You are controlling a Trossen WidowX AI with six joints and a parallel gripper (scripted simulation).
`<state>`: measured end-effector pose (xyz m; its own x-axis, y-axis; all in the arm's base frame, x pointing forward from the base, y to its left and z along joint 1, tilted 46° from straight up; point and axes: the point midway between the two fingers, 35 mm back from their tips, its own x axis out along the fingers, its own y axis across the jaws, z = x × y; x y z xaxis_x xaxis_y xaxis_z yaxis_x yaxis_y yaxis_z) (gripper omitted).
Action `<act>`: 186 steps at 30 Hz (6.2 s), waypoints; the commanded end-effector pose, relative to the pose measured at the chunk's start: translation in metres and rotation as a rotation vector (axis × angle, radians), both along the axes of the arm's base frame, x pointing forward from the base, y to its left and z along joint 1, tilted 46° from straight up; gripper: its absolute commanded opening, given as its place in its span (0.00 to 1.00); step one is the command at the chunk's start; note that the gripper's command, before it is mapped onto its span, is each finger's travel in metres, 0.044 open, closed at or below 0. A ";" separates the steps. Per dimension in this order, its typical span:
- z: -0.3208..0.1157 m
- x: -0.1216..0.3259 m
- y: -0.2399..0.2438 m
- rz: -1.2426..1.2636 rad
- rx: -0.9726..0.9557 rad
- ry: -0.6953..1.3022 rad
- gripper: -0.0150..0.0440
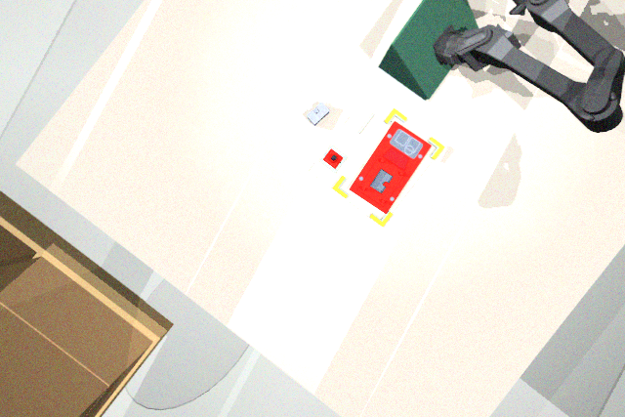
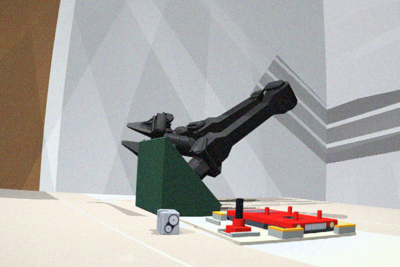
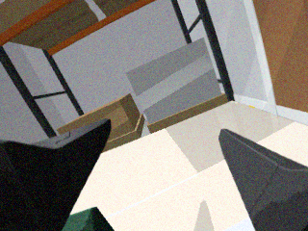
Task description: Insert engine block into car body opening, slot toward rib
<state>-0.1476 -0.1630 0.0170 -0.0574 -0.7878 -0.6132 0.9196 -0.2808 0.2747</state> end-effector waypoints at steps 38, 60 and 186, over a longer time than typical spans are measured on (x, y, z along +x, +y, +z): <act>-0.013 0.141 -0.112 1.248 0.138 0.178 1.00; -0.029 0.252 -0.122 1.855 0.130 0.292 1.00; -0.125 0.458 0.091 3.408 -0.235 0.221 0.25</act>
